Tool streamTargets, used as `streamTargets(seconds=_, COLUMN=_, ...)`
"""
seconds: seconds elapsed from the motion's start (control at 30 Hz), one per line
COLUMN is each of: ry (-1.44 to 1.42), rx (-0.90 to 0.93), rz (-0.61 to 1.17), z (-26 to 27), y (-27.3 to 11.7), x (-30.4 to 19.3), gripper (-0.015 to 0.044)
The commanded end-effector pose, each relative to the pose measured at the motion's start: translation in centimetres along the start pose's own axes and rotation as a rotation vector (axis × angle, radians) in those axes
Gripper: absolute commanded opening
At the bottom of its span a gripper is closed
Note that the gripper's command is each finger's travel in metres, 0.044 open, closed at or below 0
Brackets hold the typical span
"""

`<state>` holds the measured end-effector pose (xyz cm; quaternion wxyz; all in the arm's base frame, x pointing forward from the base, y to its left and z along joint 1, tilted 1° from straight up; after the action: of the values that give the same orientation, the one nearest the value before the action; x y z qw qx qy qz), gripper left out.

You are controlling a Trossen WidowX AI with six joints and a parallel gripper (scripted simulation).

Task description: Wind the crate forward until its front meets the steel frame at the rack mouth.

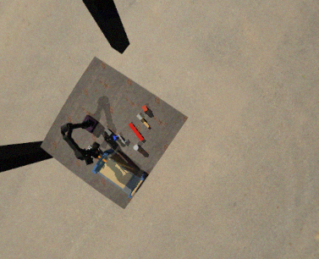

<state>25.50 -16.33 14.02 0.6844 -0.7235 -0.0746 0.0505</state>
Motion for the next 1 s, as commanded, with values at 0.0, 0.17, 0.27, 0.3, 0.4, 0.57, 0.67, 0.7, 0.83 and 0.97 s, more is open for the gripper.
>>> streamTargets(seconds=0.0, ry=0.004, rx=0.021, rz=0.021, z=1.0, y=0.2, x=-1.0, gripper=0.0)
streamTargets(seconds=0.17, ry=0.004, rx=0.021, rz=0.021, z=1.4, y=0.2, x=-1.5, gripper=0.0)
streamTargets(seconds=0.27, ry=0.004, rx=0.021, rz=0.021, z=1.7, y=0.2, x=-1.9, gripper=0.0)
streamTargets(seconds=0.3, ry=0.004, rx=0.022, rz=0.021, z=1.7, y=0.2, x=-1.9, gripper=0.0)
streamTargets(seconds=0.4, ry=0.004, rx=0.022, rz=0.022, z=1.9, y=0.2, x=-2.3, gripper=0.0)
streamTargets(seconds=0.57, ry=0.004, rx=0.022, rz=0.022, z=2.3, y=0.2, x=-2.8, gripper=0.0)
streamTargets(seconds=0.67, ry=0.004, rx=0.022, rz=0.022, z=2.5, y=0.2, x=-3.2, gripper=0.0)
streamTargets(seconds=0.7, ry=0.004, rx=0.022, rz=0.022, z=2.5, y=0.2, x=-3.3, gripper=0.0)
streamTargets(seconds=0.83, ry=0.004, rx=0.022, rz=0.023, z=2.7, y=0.1, x=-3.8, gripper=0.0)
streamTargets(seconds=0.97, ry=0.004, rx=0.022, rz=0.023, z=2.9, y=0.1, x=-4.3, gripper=0.0)
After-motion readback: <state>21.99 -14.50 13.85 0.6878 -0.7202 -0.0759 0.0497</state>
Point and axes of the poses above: the point midway between the two fingers, 35 mm back from their tips, its own y axis out along the fingers, its own z axis across the jaws, x = y × z, the point moved 3 cm from there along -y, back along the fingers, and after that the axes turned 3 degrees about -y, right-handed, at the moved point
